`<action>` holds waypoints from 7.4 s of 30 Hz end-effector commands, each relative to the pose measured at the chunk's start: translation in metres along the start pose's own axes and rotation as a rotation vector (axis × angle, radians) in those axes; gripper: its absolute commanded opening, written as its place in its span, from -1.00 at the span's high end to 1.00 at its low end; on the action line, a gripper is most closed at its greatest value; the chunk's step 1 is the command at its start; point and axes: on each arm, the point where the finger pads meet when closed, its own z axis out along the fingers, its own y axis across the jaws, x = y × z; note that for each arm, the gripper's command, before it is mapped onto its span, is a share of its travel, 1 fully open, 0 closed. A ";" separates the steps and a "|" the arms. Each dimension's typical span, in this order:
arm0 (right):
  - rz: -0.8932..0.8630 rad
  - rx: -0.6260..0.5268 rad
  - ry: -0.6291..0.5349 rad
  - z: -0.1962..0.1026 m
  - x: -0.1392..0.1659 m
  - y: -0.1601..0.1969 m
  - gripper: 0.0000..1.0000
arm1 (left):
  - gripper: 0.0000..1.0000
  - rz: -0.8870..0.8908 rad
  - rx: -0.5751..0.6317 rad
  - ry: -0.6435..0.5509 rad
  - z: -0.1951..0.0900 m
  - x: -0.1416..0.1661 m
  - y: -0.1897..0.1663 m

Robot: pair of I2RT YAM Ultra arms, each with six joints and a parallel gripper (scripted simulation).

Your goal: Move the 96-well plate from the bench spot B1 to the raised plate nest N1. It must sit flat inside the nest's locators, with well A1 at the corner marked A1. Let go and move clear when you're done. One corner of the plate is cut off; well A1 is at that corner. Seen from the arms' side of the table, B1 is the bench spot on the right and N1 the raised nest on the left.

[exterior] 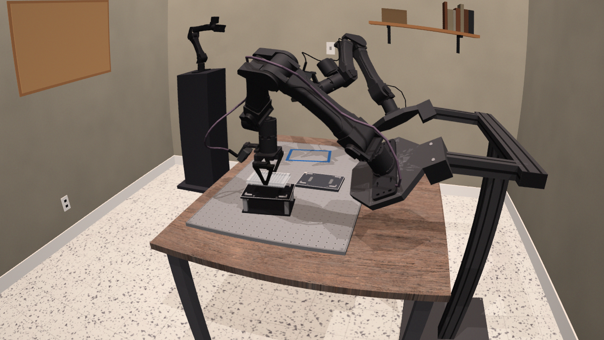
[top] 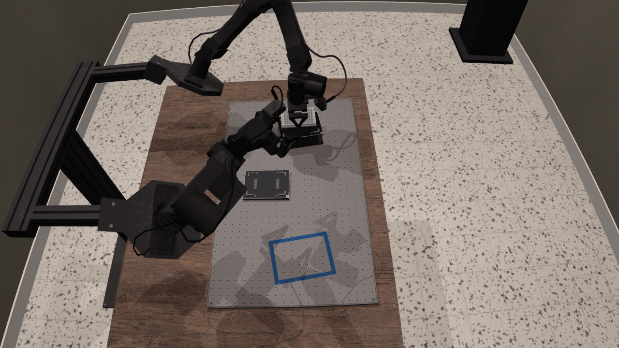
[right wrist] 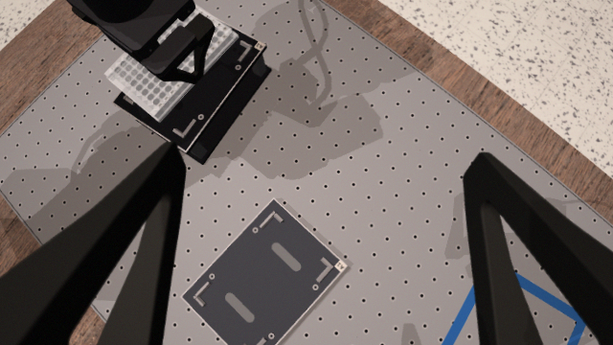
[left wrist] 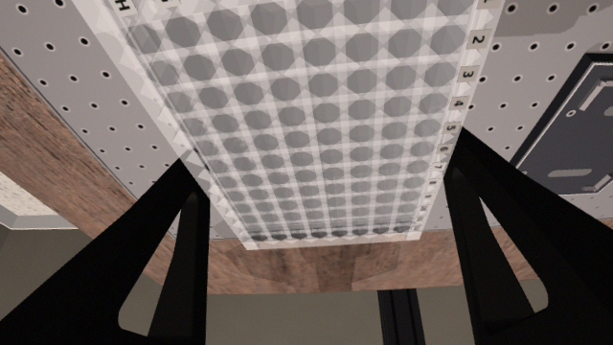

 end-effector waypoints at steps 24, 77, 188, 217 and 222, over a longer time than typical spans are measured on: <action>-0.076 -0.173 -0.182 -0.067 -0.053 0.118 -1.00 | -0.62 -0.098 0.005 -0.005 0.006 -0.008 -0.007; -0.063 -0.165 -0.183 -0.066 -0.054 0.114 -1.00 | -0.62 -0.097 0.022 -0.023 0.010 -0.009 -0.009; -0.063 -0.165 -0.183 -0.066 -0.054 0.114 -1.00 | -0.62 -0.084 -0.016 0.021 0.045 -0.003 -0.001; -0.063 -0.165 -0.183 -0.066 -0.054 0.114 -1.00 | -0.62 -0.105 -0.007 0.001 0.011 -0.018 -0.013; -0.063 -0.165 -0.183 -0.066 -0.054 0.114 -1.00 | -0.62 -0.105 -0.007 0.001 0.008 -0.018 -0.012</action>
